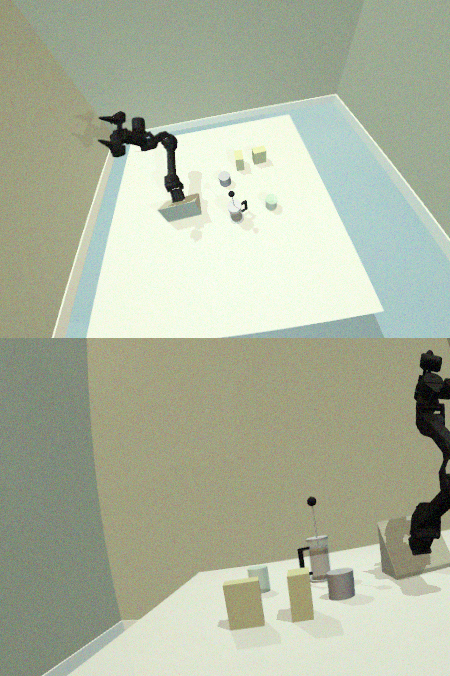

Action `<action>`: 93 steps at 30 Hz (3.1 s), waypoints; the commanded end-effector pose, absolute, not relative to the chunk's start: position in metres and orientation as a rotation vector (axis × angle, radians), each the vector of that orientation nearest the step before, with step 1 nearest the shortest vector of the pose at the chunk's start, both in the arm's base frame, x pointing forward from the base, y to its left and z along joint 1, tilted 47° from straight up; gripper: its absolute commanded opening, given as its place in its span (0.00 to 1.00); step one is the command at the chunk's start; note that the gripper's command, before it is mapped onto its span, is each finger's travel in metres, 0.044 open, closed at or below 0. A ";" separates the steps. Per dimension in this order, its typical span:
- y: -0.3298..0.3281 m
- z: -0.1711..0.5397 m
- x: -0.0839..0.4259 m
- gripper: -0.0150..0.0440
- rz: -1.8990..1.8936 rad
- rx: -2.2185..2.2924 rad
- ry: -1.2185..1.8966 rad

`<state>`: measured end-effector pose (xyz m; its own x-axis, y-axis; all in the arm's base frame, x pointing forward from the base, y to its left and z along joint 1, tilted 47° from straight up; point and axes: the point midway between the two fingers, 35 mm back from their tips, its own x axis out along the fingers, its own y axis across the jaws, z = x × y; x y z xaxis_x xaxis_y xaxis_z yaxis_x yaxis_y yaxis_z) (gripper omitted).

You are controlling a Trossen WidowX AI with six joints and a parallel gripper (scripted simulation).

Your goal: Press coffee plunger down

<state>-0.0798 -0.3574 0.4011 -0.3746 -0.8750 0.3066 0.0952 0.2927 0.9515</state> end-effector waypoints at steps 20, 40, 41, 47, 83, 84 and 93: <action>-0.401 0.193 0.166 1.00 -1.048 0.949 0.094; -0.251 0.091 0.282 1.00 -0.147 0.854 0.717; -0.245 0.085 0.281 1.00 -0.143 0.853 0.716; -0.222 0.066 0.278 1.00 -0.125 0.851 0.708; -0.215 0.042 0.310 0.73 -0.122 0.850 0.705; -0.215 0.042 0.310 0.69 -0.122 0.850 0.705; -0.215 0.042 0.310 0.46 -0.122 0.850 0.705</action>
